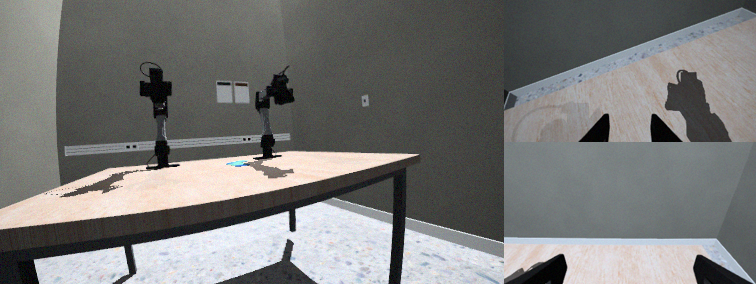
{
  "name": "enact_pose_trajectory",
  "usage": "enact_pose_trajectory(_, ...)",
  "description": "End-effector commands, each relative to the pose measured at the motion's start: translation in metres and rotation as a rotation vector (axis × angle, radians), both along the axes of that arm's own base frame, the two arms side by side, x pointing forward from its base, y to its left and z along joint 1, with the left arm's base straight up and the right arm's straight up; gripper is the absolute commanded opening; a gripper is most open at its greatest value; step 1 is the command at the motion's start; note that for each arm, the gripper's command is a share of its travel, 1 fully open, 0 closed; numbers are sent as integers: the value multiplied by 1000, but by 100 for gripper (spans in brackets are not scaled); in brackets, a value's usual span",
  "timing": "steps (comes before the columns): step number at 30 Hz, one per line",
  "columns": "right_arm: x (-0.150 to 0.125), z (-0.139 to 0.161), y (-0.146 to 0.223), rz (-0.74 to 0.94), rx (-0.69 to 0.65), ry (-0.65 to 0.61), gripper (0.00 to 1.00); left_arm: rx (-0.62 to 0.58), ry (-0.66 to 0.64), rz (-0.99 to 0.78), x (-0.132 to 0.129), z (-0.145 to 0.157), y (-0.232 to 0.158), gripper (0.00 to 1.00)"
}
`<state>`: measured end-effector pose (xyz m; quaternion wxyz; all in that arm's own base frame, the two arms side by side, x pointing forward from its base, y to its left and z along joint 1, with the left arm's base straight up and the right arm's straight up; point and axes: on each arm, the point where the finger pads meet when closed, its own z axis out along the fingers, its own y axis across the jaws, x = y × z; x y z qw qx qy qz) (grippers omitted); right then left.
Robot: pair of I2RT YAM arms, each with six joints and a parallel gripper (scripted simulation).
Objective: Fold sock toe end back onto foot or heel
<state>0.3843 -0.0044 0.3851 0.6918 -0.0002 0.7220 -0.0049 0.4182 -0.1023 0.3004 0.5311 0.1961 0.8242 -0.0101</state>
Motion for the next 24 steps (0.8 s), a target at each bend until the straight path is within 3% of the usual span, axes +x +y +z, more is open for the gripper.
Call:
enact_pose_trajectory(1,-3,14,0,1,-2,-33,100,63,44,-86,-2,0,-21,33)
enact_pose_trajectory(6,-3,14,0,1,-2,-33,100,108,85,-109,-3,-10,-29,33)
enact_pose_trajectory(20,-3,14,0,1,-2,-33,100,326,362,-422,-32,-90,-105,33)
enact_pose_trajectory(23,-3,14,0,1,-2,-33,100,345,361,-415,-33,-87,-103,33)
enact_pose_trajectory(24,-3,14,0,1,-2,-33,100,367,393,-440,-35,-99,-109,33)
